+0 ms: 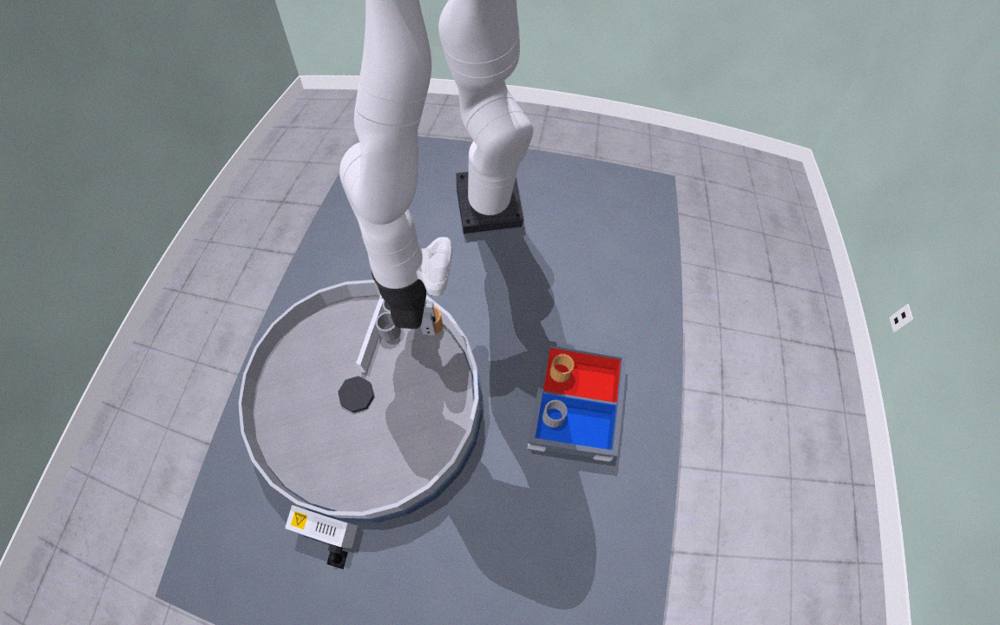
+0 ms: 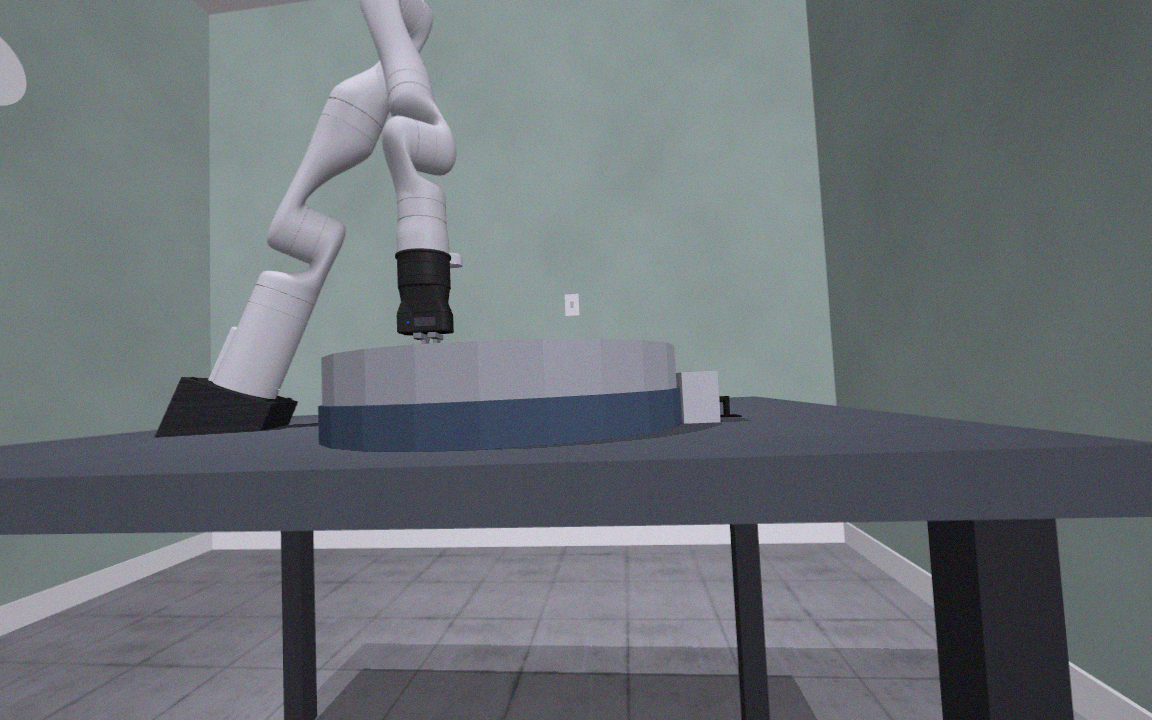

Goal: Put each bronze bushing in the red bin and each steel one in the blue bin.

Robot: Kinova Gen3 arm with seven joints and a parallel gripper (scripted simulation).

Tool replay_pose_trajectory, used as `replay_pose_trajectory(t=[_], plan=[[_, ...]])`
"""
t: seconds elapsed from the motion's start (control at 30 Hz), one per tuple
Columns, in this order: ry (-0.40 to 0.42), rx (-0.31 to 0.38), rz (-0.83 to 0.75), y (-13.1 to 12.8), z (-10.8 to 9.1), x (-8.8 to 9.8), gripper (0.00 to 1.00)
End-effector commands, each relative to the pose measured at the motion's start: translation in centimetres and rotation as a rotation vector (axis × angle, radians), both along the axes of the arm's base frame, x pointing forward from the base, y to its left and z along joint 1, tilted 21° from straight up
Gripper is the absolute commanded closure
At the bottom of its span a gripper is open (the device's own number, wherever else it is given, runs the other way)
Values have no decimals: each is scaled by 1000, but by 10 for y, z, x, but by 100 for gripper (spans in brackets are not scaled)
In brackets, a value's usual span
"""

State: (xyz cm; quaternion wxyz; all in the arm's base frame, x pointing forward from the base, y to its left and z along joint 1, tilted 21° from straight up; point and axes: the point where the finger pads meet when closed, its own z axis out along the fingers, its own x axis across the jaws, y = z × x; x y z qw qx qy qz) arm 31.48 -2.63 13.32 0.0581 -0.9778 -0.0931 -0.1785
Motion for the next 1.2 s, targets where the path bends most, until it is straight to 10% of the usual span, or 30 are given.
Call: replay_pose_trajectory(t=[0.0,1.17], plan=[[-1,-1,0,0,0,0,100],[5,1,-1,-1,8,-3,100]])
